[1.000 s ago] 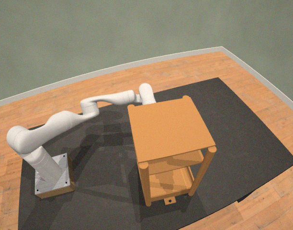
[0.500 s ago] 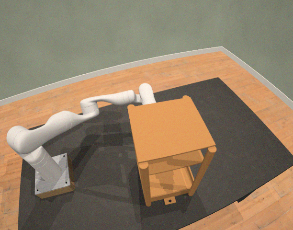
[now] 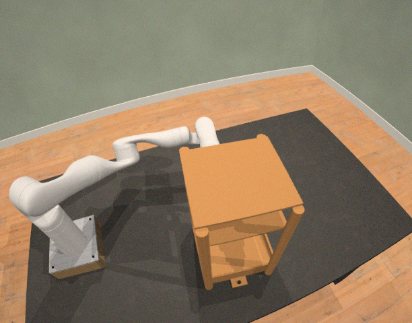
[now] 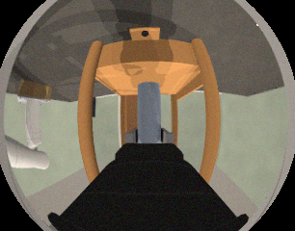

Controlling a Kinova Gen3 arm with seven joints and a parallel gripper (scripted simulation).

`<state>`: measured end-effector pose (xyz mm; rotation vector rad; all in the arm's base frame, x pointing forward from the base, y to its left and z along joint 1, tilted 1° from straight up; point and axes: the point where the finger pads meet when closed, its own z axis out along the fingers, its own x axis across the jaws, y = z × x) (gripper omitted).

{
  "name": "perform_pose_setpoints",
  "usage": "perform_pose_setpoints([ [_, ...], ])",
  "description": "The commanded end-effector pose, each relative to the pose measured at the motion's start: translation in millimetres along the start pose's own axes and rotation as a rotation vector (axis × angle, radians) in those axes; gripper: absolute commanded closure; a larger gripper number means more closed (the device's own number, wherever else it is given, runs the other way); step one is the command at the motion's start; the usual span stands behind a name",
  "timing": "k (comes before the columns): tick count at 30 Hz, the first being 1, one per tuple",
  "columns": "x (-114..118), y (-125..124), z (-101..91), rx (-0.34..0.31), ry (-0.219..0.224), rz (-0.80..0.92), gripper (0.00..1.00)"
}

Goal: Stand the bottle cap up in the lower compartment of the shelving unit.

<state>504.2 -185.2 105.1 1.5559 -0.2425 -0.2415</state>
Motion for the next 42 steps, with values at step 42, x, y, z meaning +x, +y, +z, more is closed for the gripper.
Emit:
perform_pose_setpoints([
  [42, 1, -30, 1.9, 0.002, 0.007, -0.009, 1.0],
])
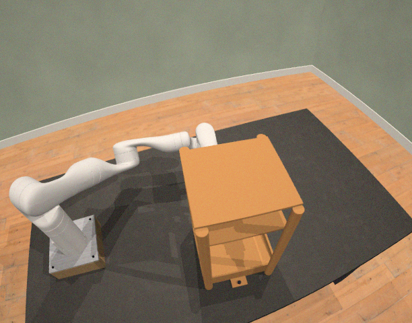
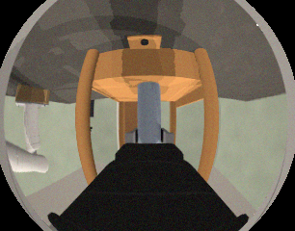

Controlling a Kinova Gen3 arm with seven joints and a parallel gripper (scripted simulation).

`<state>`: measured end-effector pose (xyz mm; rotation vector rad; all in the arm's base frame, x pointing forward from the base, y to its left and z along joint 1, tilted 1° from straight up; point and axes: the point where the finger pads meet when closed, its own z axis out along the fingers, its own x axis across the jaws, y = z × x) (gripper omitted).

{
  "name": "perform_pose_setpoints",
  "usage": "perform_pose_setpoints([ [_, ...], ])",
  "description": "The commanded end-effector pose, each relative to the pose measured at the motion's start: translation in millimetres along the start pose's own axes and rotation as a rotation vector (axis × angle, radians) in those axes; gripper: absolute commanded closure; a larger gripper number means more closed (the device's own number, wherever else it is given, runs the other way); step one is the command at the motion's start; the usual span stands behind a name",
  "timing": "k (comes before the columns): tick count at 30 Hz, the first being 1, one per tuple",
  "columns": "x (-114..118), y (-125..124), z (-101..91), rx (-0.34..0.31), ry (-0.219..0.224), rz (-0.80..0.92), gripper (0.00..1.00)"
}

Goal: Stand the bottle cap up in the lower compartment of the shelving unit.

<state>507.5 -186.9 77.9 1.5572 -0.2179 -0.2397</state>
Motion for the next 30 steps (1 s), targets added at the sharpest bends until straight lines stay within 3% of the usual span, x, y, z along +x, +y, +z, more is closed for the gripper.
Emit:
perform_pose_setpoints([
  [1, -2.3, -2.5, 1.2, 0.004, -0.009, 0.006, 1.0],
  [26, -2.3, -2.5, 1.2, 0.004, -0.009, 0.006, 1.0],
  [27, -2.3, -2.5, 1.2, 0.004, -0.009, 0.006, 0.8],
  [29, -2.3, -2.5, 1.2, 0.004, -0.009, 0.006, 0.8],
  [30, -2.3, -2.5, 1.2, 0.004, -0.009, 0.006, 0.6],
])
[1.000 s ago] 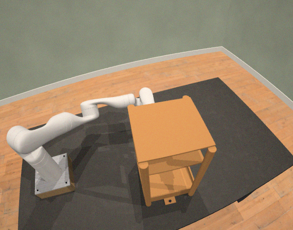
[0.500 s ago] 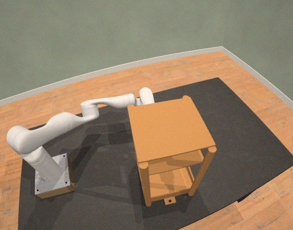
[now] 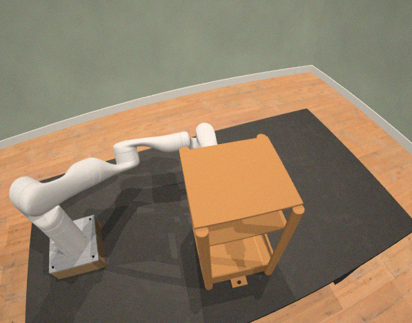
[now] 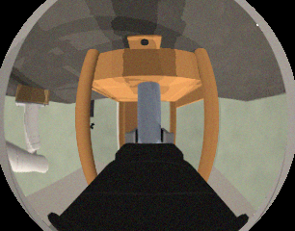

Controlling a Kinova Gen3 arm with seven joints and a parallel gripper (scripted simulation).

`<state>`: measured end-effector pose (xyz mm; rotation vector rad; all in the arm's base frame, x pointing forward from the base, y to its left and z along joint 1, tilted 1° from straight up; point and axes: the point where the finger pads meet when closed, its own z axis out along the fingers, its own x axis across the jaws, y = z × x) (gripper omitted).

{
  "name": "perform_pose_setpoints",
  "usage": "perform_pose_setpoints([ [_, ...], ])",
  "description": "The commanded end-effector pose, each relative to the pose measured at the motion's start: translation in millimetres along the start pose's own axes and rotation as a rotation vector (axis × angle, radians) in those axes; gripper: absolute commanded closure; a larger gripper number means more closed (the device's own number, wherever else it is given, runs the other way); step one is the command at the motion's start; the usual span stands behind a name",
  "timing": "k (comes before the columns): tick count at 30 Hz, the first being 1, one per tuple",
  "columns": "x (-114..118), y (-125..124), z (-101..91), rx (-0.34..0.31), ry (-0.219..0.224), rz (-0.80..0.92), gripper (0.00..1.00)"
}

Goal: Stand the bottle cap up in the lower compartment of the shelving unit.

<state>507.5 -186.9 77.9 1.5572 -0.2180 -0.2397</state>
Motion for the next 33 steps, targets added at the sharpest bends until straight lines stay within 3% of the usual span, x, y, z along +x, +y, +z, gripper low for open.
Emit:
perform_pose_setpoints([
  [1, -2.2, -2.4, 1.2, 0.004, -0.009, 0.006, 0.6],
  [2, -2.2, -2.4, 1.2, 0.004, -0.009, 0.006, 0.6],
  [3, -2.2, -2.4, 1.2, 0.004, -0.009, 0.006, 0.4],
  [5, -2.2, -2.4, 1.2, 0.004, -0.009, 0.006, 0.4],
  [6, -2.2, -2.4, 1.2, 0.004, -0.009, 0.006, 0.2],
  [10, -2.2, -2.4, 1.2, 0.004, -0.009, 0.006, 0.2],
  [11, -2.2, -2.4, 1.2, 0.004, -0.009, 0.006, 0.0],
  [33, -1.9, -2.6, 0.1, 0.004, -0.008, 0.005, 0.0],
])
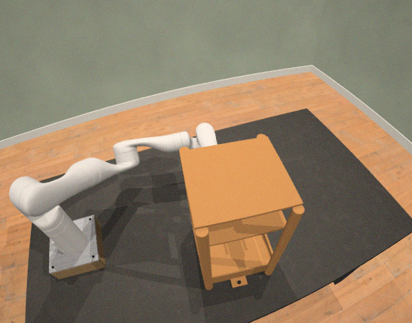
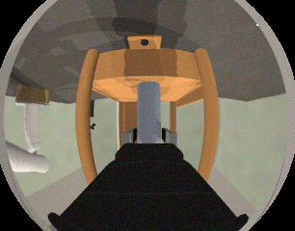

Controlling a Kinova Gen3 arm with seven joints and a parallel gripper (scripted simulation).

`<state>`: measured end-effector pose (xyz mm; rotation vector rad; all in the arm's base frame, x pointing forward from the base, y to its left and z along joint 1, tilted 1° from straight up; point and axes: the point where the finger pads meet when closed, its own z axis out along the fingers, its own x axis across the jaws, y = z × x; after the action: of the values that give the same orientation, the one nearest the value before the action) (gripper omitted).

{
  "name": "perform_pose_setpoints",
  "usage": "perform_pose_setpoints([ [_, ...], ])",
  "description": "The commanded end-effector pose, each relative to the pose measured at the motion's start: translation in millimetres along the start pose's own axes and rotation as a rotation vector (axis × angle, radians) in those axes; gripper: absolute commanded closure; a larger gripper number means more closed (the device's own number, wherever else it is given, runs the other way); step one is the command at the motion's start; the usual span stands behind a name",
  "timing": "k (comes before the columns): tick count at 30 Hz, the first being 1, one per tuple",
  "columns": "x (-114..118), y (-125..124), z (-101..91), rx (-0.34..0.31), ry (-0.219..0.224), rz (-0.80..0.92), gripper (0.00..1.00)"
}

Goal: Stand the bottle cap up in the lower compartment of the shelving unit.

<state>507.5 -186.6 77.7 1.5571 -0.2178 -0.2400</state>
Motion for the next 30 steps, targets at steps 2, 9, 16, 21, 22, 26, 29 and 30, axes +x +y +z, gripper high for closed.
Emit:
perform_pose_setpoints([
  [2, -2, -2, 0.0, 0.004, -0.008, 0.005, 0.0],
  [9, -2, -3, -1.7, 0.004, -0.007, 0.005, 0.0],
  [16, -1, -3, -5.3, 0.004, -0.007, 0.005, 0.0],
  [21, -1, -3, -8.6, 0.004, -0.007, 0.005, 0.0],
  [22, -1, -3, -9.4, 0.004, -0.007, 0.005, 0.0],
  [26, -1, -3, -11.0, 0.004, -0.007, 0.005, 0.0],
  [29, -1, -3, -13.5, 0.004, -0.007, 0.005, 0.0],
  [30, -1, -3, -14.4, 0.004, -0.007, 0.005, 0.0],
])
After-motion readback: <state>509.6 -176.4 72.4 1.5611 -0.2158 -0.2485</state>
